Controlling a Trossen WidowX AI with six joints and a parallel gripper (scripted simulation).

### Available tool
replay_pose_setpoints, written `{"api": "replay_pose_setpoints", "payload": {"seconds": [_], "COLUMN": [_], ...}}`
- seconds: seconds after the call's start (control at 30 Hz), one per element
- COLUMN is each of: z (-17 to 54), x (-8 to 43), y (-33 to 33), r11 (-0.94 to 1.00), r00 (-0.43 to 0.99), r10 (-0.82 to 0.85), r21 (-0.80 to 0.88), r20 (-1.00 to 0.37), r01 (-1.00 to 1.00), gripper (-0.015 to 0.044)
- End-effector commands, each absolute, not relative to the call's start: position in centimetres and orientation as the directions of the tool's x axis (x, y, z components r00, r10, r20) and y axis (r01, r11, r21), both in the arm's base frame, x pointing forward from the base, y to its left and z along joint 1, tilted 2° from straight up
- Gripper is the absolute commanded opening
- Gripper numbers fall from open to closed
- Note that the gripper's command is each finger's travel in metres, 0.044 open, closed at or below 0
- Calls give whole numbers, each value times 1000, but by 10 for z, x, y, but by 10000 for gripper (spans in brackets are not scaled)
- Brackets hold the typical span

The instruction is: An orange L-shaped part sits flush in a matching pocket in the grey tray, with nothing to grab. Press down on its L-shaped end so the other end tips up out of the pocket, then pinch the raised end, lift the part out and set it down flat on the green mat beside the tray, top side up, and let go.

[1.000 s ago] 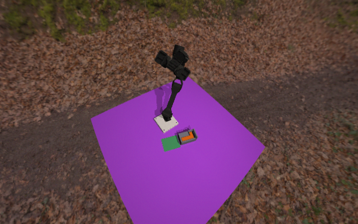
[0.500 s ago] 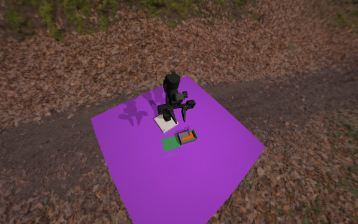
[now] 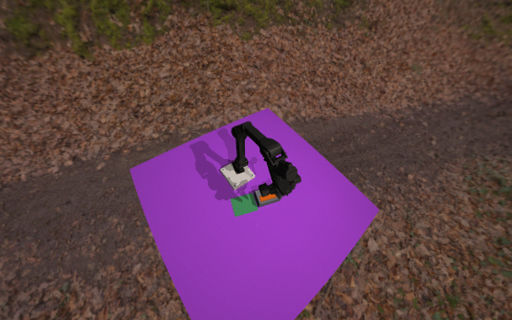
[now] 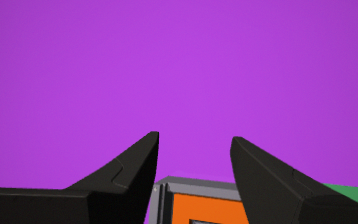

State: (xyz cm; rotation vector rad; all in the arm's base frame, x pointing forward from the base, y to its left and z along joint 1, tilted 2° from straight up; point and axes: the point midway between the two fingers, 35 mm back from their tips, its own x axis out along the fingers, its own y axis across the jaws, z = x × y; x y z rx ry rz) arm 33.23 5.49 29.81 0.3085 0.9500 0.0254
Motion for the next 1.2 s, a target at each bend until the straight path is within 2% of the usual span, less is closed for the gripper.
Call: {"api": "replay_pose_setpoints", "payload": {"seconds": [0.0, 0.17, 0.23, 0.57, 0.8, 1.17], "z": [240, 179, 171, 163, 98, 91], "x": [315, 278, 270, 270, 273, 273], "y": [98, 140, 146, 147, 149, 149], "r11": [965, 986, 988, 988, 988, 988], "r00": [366, 102, 60, 55, 55, 55], "r10": [155, 60, 34, 31, 31, 31], "r21": [220, 75, 43, 39, 38, 38], "r20": [-918, -993, -998, -998, -998, -998], "r01": [143, 148, 147, 147, 147, 147], "gripper": [180, 180, 180, 180, 180, 180]}}
